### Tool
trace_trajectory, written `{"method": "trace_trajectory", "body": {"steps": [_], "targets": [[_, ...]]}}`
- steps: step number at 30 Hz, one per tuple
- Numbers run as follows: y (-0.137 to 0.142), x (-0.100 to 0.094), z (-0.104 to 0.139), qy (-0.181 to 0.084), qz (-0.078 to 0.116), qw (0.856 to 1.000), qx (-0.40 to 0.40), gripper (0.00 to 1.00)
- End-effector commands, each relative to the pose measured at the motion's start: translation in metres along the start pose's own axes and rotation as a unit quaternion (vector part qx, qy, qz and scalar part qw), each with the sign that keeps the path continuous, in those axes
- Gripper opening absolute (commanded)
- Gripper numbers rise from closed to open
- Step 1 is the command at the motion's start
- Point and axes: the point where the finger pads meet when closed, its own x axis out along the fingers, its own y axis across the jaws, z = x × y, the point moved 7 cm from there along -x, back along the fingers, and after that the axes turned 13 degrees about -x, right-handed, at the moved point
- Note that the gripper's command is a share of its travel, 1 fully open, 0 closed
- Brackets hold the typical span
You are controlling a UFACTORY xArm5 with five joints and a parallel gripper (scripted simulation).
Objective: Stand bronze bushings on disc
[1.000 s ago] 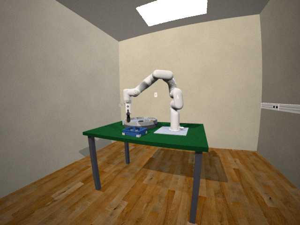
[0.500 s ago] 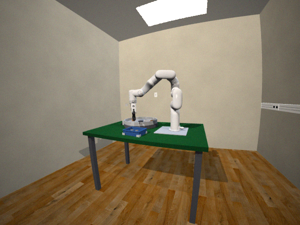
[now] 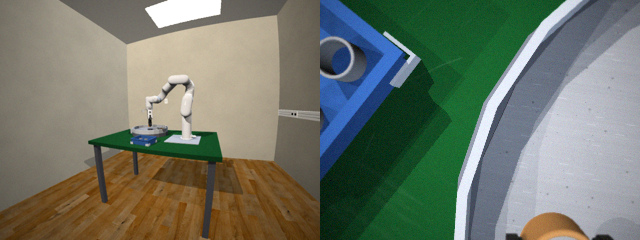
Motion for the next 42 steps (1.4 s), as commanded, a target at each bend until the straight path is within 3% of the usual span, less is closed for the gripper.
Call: {"method": "trace_trajectory", "body": {"steps": [1,24,31,42], "targets": [[0.030,-0.003,0.031,0.004,0.003,1.000,-0.003,0.00],[0.040,-0.003,0.042,0.004,0.003,1.000,-0.003,0.00],[0.041,0.022,0.043,0.004,0.003,1.000,-0.004,0.00],[0.041,0.022,0.043,0.004,0.003,1.000,-0.004,0.00]]}}
